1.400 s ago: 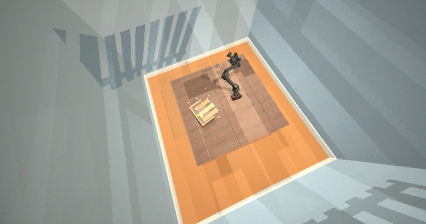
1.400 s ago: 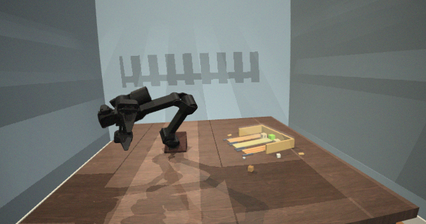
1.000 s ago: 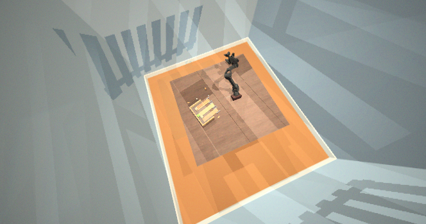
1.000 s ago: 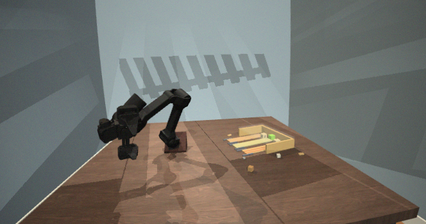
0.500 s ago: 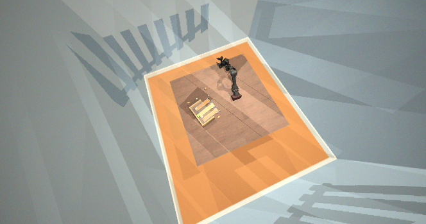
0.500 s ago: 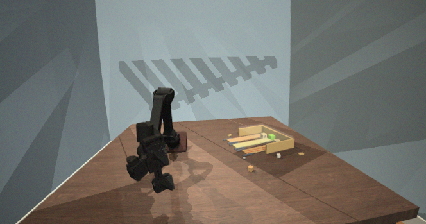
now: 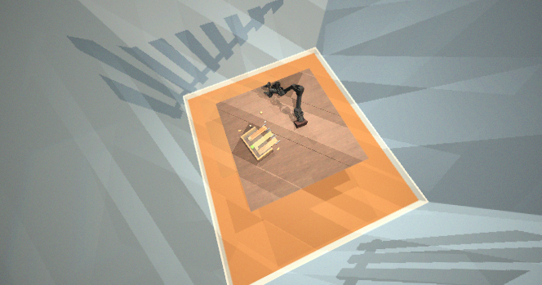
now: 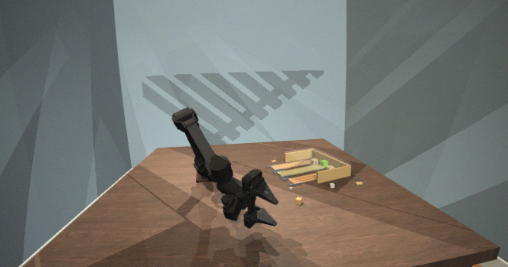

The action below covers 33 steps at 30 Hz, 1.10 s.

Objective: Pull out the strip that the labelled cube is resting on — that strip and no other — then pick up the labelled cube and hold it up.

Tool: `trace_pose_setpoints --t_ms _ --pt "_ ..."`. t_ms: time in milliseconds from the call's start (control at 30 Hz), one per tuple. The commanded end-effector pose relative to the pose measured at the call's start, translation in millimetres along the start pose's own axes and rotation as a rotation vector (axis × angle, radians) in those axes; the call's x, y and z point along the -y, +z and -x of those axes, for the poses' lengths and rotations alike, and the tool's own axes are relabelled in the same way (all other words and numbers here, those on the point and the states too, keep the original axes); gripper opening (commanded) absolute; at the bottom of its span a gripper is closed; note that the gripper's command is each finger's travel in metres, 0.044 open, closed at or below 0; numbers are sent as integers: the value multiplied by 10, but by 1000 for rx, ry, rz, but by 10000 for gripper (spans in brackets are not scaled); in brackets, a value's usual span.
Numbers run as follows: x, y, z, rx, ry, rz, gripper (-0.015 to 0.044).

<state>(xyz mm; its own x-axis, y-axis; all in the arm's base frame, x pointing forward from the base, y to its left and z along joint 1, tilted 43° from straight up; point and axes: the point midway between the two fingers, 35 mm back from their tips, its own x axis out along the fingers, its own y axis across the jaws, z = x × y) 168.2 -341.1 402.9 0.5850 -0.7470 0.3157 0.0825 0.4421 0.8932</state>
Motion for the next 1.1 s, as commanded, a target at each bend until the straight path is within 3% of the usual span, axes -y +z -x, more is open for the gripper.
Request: trace_pose_setpoints --t_ms 0,267,567,800,1067 --pt "261 -574 -109 -84 -101 55 400" --pt "592 -1956 55 -341 -269 311 400" --pt "739 -3309 828 -668 -317 776 400" --pt "725 -3995 1721 -891 -199 1247 400" --pt "600 -4331 2798 -1002 118 1851 400"
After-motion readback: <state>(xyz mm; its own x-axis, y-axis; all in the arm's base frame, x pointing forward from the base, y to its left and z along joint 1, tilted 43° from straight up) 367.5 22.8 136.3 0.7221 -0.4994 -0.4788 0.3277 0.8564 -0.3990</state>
